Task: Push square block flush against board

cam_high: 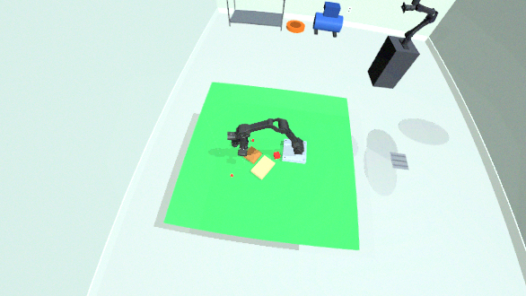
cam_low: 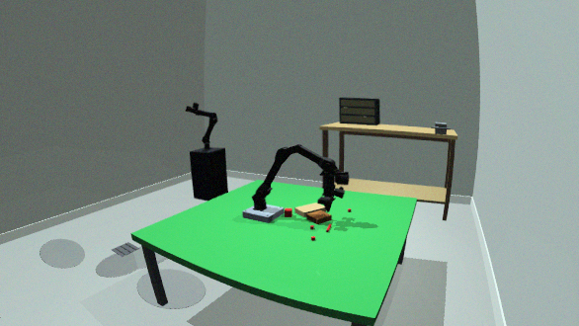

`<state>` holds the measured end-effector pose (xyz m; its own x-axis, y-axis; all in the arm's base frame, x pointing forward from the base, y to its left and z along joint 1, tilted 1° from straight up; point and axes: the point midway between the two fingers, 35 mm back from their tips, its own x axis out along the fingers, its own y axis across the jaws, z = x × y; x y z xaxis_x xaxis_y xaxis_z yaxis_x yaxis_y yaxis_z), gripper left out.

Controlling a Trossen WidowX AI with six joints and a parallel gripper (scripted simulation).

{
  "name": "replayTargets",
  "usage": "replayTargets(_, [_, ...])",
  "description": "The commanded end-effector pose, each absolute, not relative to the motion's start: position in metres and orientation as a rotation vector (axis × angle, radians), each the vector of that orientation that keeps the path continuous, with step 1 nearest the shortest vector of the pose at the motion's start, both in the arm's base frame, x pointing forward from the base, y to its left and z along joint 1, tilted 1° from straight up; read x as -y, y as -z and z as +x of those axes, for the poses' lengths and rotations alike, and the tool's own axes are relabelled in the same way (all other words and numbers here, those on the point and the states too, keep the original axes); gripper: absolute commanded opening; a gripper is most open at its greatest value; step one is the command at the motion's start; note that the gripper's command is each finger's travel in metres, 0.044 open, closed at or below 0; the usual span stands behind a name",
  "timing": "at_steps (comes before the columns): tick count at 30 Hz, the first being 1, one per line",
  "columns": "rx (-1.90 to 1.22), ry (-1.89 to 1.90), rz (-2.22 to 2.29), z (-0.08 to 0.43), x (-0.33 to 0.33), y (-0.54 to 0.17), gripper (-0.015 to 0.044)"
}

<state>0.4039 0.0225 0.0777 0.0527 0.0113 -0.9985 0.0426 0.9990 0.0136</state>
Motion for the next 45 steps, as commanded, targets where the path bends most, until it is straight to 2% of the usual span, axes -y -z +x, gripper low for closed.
replayTargets(1, [-1.521,0.107,0.134,0.401,-0.012,-0.076,0.0])
replayTargets(14, [-1.481,0.431,0.467,0.39,0.029,-0.074,0.0])
replayTargets(18, [-1.48,0.435,0.472,0.39,0.03,-0.071,0.0])
replayTargets(23, [-1.48,0.435,0.472,0.393,0.029,-0.019,0.0])
replayTargets(45, [-1.481,0.435,0.472,0.384,0.021,-0.019,0.0])
